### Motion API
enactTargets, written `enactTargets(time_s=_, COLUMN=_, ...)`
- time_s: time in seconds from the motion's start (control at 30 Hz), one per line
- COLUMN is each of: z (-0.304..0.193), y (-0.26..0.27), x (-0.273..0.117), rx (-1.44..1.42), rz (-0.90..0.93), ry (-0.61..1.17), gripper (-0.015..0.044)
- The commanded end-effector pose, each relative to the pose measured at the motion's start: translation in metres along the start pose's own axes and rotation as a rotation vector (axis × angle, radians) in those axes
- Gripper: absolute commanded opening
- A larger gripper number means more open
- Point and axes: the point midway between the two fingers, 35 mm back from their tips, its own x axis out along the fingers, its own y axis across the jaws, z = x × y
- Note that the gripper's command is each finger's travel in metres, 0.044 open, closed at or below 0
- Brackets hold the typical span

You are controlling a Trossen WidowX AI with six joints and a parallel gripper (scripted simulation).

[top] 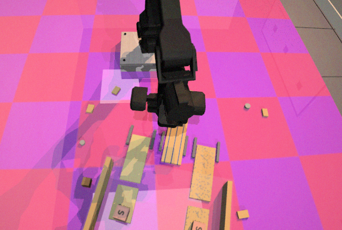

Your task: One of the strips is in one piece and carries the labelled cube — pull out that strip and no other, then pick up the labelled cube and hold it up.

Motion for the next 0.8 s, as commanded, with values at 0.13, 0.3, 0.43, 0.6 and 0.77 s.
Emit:
enactTargets(time_s=0.13, z=-0.004, y=-0.001, x=-0.034, rx=-0.003, rz=0.003, ry=-0.003, gripper=0.0000)
enactTargets(time_s=0.3, z=-0.004, y=-0.001, x=-0.035, rx=-0.003, rz=0.003, ry=-0.003, gripper=0.0000)
enactTargets(time_s=0.43, z=-0.004, y=-0.001, x=-0.035, rx=-0.003, rz=0.003, ry=-0.003, gripper=0.0000)
enactTargets(time_s=0.6, z=-0.004, y=-0.001, x=-0.035, rx=-0.003, rz=0.003, ry=-0.003, gripper=0.0000)
enactTargets(time_s=0.77, z=-0.004, y=-0.001, x=-0.035, rx=-0.003, rz=0.003, ry=-0.003, gripper=0.0000)
